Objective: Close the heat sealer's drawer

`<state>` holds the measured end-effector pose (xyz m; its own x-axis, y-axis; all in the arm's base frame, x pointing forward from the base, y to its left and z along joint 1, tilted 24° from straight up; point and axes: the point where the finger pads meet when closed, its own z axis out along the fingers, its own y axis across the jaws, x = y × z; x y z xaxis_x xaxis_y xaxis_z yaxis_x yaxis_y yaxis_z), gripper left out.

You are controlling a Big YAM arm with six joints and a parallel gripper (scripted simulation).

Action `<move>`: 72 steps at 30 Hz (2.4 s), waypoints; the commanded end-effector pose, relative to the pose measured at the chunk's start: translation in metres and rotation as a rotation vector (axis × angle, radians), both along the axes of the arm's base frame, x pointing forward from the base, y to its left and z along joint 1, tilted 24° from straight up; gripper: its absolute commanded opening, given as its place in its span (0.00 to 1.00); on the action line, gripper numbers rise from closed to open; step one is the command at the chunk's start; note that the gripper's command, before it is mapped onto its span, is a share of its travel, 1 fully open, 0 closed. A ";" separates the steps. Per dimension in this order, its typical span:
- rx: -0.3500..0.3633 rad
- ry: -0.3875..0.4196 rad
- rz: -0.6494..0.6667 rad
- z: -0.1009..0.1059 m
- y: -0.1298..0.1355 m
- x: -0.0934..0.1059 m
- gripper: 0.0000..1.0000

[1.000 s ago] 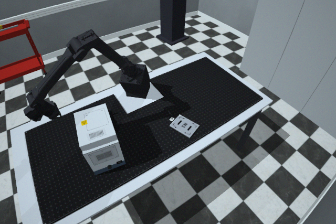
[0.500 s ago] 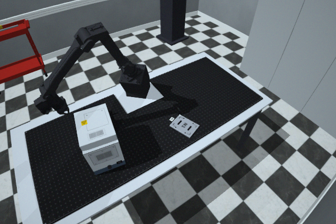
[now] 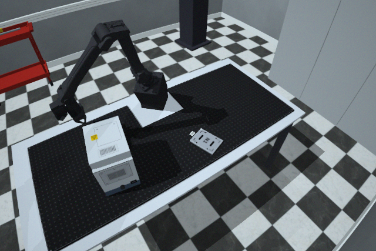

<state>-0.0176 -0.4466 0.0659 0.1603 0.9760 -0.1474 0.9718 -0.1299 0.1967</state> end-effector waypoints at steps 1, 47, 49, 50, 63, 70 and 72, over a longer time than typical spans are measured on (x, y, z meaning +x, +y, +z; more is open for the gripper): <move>-0.042 -0.006 -0.039 0.005 0.008 -0.006 0.45; -0.110 -0.121 -0.088 -0.054 0.098 0.011 0.45; -0.110 -0.121 -0.088 -0.058 0.097 0.012 0.45; -0.110 -0.121 -0.089 -0.059 0.096 0.012 0.45; -0.109 -0.121 -0.088 -0.076 0.091 0.018 0.45; -0.114 -0.121 -0.087 -0.085 0.086 0.021 0.45; -0.114 -0.121 -0.087 -0.085 0.086 0.021 0.45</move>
<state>-0.0016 -0.3608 -0.0131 0.2623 0.9344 -0.2409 0.9287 -0.1766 0.3261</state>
